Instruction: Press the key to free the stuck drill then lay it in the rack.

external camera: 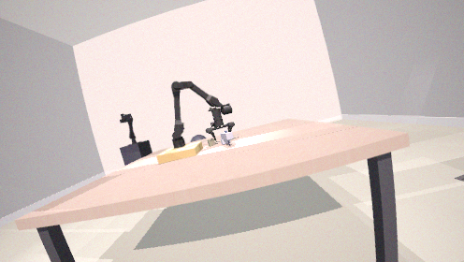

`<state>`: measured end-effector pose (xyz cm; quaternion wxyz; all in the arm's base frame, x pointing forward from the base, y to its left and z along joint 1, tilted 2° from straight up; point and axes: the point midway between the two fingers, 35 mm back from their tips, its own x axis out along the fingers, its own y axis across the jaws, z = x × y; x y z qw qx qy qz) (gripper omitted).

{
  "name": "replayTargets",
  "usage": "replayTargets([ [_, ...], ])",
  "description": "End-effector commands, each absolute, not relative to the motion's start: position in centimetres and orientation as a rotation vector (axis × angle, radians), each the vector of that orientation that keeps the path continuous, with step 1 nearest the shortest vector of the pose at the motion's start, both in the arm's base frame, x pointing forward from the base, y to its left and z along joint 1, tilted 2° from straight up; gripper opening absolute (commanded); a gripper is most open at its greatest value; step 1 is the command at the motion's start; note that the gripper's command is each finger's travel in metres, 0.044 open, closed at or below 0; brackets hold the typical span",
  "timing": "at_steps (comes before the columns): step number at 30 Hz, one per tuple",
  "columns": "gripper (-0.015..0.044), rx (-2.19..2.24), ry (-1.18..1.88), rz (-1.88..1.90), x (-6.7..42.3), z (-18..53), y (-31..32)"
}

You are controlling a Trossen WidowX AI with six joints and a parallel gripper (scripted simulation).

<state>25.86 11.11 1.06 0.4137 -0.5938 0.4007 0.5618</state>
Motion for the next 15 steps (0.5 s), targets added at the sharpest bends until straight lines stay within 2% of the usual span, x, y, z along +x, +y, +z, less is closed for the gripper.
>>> replayTargets([
  [1, 0.0440, -1.494, 1.009, 1.416, 25.91, 0.88, 10.89],
  [14, 0.0440, -1.494, 1.009, 1.416, 26.05, 0.64, 10.50],
  [15, 0.0414, -1.493, 1.004, 1.410, 26.10, 0.89, 10.64],
])
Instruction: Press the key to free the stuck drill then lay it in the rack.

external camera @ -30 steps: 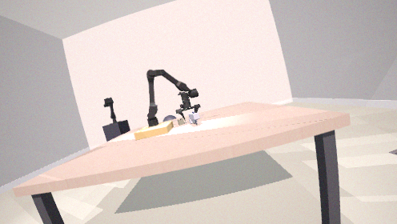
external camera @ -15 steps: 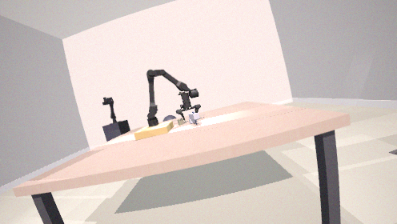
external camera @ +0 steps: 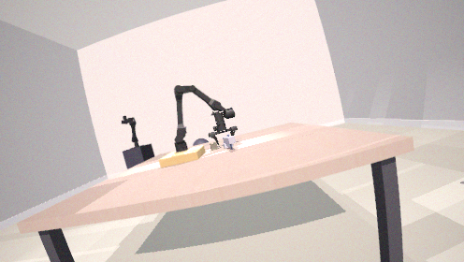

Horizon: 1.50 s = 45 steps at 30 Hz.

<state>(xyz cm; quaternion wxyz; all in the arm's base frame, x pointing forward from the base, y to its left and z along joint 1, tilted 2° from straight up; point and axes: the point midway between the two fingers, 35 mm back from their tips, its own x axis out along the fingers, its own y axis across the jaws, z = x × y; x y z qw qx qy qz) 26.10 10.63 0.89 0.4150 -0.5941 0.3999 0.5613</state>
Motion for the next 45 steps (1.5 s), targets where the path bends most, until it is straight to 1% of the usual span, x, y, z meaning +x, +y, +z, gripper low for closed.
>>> replayTargets([
  [1, 0.0387, -1.493, 1.004, 1.410, 26.1, 0.9, 10.6],
  [15, 0.0020, -1.493, 1.004, 1.410, 26.1, 0.9, 10.6],
  [18, 0.0000, -1.493, 1.004, 1.410, 26.1, 0.9, 10.6],
  [34, 0.0000, -1.494, 1.009, 1.416, 25.9, 1.1, 10.6],
  [45, 0.0000, -1.493, 1.008, 1.417, 25.5, 0.8, 12.0],
])
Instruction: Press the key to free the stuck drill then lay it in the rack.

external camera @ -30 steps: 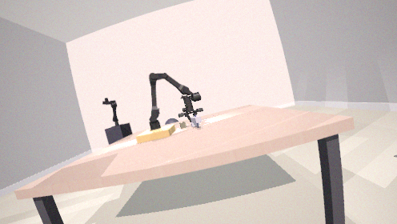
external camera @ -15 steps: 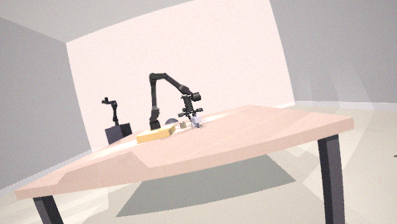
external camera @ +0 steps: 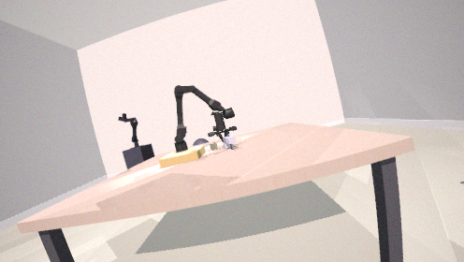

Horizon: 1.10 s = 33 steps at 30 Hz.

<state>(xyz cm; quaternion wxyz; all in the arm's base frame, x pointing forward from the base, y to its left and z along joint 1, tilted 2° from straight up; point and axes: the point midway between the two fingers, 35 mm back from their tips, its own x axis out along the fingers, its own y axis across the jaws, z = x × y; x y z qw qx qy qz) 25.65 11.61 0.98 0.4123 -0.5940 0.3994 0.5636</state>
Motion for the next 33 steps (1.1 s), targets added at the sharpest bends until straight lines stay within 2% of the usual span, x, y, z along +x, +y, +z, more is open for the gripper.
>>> replayTargets([
  [1, 0.0000, -1.493, 1.008, 1.417, 25.5, 0.8, 12.2],
  [33, 0.0000, -1.490, 1.006, 1.419, 23.8, 0.5, 16.7],
])
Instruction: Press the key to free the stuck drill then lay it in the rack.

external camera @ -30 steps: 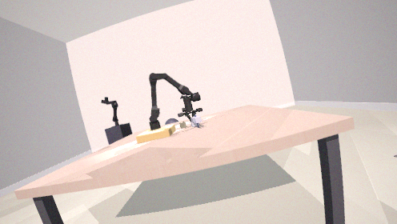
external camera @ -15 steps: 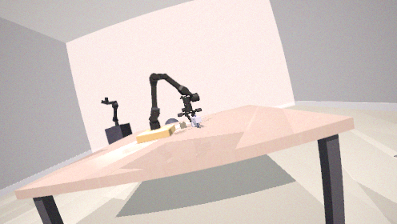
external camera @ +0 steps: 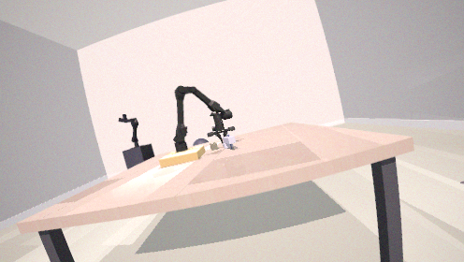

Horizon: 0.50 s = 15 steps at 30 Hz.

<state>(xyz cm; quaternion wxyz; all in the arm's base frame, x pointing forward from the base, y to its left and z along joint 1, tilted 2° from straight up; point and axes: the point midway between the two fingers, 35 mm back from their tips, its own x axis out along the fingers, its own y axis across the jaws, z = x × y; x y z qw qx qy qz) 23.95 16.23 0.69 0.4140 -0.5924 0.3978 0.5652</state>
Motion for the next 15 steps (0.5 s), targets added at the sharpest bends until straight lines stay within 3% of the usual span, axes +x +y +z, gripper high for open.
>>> replayTargets([
  [1, 0.0000, -1.490, 1.006, 1.419, 23.75, 0.48, 16.84],
  [15, 0.0000, -1.490, 1.006, 1.419, 23.53, 1.25, 17.10],
])
